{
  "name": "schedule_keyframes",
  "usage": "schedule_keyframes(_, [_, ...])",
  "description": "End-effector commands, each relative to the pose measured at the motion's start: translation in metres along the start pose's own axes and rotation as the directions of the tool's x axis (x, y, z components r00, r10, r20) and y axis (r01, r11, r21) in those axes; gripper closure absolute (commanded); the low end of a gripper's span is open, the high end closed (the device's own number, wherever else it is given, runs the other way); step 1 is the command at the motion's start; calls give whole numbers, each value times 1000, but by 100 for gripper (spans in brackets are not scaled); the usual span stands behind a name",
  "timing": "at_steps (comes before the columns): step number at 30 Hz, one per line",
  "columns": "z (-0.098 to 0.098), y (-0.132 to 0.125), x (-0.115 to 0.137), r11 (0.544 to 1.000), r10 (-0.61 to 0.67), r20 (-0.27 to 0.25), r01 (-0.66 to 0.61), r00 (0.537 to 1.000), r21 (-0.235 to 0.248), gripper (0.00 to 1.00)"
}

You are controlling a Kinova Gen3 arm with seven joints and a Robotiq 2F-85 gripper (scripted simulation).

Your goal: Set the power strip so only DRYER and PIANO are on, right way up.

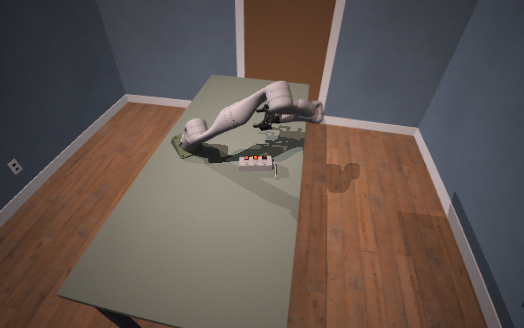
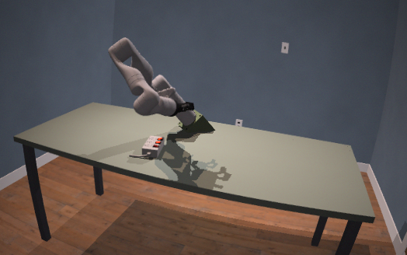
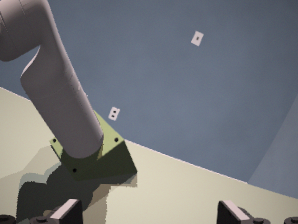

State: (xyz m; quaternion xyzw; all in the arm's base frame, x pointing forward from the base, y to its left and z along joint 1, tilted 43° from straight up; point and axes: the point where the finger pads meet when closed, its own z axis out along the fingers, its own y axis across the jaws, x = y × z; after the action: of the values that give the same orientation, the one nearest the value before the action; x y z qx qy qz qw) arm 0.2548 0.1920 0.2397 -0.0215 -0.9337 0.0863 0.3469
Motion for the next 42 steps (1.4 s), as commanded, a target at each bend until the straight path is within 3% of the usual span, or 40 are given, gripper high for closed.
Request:
schedule_keyframes(1, [0, 0, 1, 1000, -1, 1, 1, 1000, 0, 0])
schedule_keyframes(19, [0, 0, 1, 1000, -2, 1, 2, 1000, 0, 0])
schedule_keyframes(25, [4, -4, 0, 1000, -17, 19, 17, 1000, 24, 0])
schedule_keyframes(32, [18, -26, -3, 987, -97, 91, 85, 991, 134, 0])
schedule_keyframes(34, [18, -26, -3, 987, -97, 91, 85, 991, 134, 0])
schedule_keyframes(38, [28, -46, -8, 958, -191, 149, 151, 970, 245, 0])
schedule_keyframes(42, [33, -69, -17, 893, -324, 199, 229, 925, 387, 0])
